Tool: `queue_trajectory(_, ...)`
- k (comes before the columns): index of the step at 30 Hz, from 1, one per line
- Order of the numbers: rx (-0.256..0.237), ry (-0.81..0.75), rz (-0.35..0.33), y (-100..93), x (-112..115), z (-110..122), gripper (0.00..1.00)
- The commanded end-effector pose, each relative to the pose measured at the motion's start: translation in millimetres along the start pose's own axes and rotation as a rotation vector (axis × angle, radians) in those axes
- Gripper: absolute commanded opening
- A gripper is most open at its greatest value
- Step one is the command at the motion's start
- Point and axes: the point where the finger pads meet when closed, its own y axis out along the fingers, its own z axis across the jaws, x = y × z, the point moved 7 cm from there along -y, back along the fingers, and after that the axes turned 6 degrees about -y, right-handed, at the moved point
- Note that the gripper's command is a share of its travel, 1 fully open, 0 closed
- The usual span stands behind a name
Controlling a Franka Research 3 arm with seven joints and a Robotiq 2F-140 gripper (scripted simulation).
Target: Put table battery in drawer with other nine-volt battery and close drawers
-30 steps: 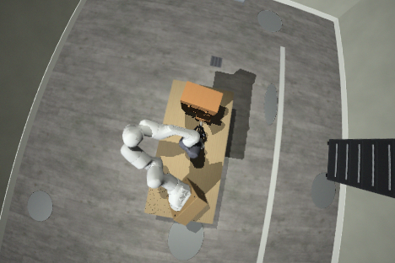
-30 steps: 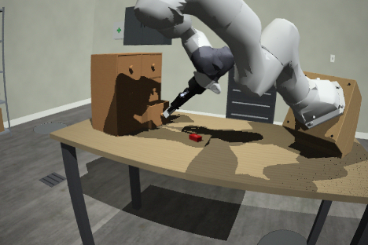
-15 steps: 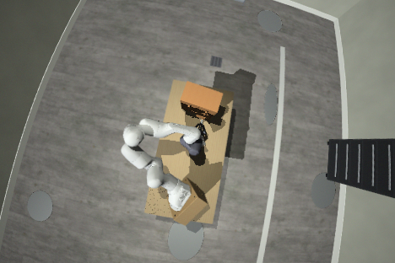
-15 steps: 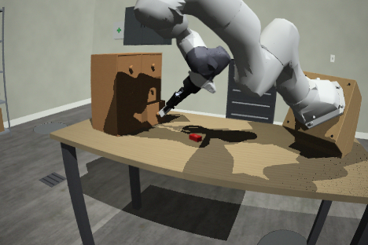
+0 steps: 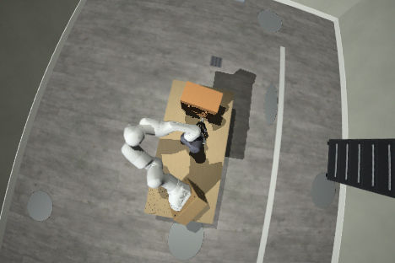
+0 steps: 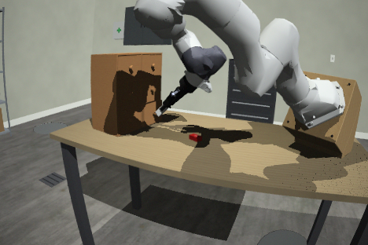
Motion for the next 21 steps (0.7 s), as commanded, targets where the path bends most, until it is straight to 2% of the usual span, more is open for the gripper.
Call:
queue_trajectory(1, -0.007, 0.017, 0.003, 2.5, 0.8, -1.6, 0.0)
queue_trajectory(21, -0.007, 0.017, 0.003, 7.9, 6.2, -2.3, 0.0)
